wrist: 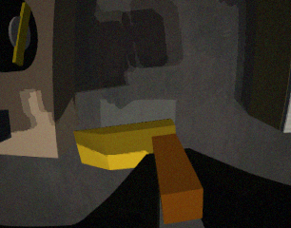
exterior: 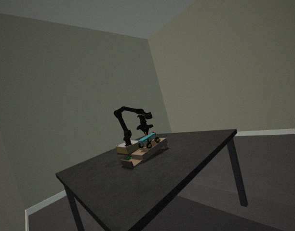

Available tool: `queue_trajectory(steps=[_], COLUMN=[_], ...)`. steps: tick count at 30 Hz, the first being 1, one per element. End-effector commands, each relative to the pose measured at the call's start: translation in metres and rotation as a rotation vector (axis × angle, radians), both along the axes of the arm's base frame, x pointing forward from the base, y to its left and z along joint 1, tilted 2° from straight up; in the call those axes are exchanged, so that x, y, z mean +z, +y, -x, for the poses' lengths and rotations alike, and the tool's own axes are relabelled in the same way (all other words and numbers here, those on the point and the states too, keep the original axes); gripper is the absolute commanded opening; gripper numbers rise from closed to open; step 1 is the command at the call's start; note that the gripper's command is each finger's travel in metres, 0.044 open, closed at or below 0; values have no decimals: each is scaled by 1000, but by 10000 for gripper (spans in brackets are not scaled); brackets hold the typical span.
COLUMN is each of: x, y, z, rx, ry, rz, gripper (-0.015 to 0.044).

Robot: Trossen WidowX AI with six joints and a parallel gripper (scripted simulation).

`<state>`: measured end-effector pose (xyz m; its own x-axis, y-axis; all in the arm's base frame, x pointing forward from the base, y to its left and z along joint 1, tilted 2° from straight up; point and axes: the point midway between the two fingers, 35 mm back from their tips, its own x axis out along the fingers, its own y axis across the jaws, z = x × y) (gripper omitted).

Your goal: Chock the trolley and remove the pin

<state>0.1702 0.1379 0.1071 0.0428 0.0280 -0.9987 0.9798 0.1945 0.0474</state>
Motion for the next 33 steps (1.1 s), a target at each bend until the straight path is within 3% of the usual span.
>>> queue_trajectory(steps=[1, 17, 33], x=[15, 41, 41], y=[0, -1, -1], z=[-1, -3, -3], rx=[-4, 19, 551], ry=[-9, -10, -23], rz=[-1, 0, 25], gripper=[0, 0, 0])
